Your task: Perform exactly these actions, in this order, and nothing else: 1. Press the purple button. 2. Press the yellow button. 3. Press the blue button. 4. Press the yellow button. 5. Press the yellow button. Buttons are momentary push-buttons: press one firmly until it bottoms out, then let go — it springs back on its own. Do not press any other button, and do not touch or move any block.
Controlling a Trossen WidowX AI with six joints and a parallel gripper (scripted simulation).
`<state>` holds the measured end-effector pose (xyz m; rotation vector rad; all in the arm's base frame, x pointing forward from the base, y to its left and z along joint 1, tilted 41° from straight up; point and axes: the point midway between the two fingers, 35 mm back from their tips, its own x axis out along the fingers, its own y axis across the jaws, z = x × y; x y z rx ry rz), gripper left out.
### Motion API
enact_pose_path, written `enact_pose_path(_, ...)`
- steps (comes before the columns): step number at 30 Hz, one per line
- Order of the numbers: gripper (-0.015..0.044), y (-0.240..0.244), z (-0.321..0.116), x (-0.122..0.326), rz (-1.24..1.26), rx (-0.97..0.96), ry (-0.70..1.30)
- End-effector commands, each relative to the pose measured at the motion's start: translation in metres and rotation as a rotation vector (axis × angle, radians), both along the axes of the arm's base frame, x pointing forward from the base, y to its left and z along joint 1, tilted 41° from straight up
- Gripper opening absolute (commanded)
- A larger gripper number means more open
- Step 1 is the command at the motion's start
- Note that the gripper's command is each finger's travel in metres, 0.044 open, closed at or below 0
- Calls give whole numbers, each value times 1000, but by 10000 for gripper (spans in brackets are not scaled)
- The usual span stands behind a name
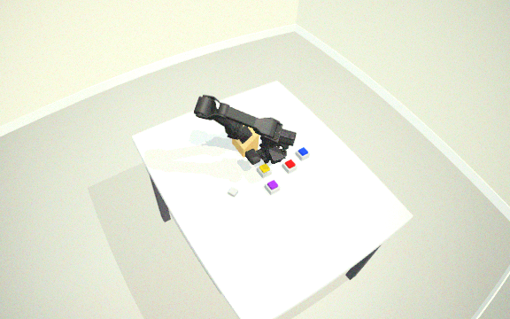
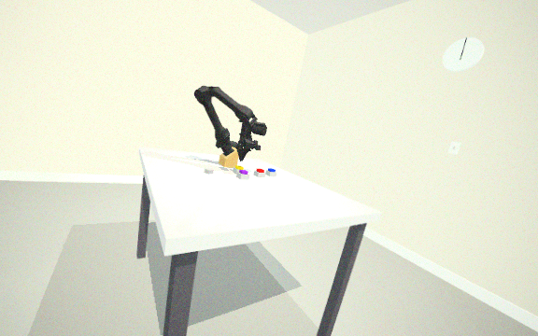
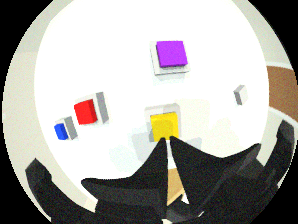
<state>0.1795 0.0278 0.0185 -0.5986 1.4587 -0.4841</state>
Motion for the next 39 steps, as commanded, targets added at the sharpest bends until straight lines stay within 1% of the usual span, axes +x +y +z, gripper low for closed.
enact_pose_path(1,20,-6,-5,-1,3,-7,4)
enact_pose_path(19,20,-25,-27,1,3,-9,4)
enact_pose_path(39,20,-26,-27,1,3,-9,4)
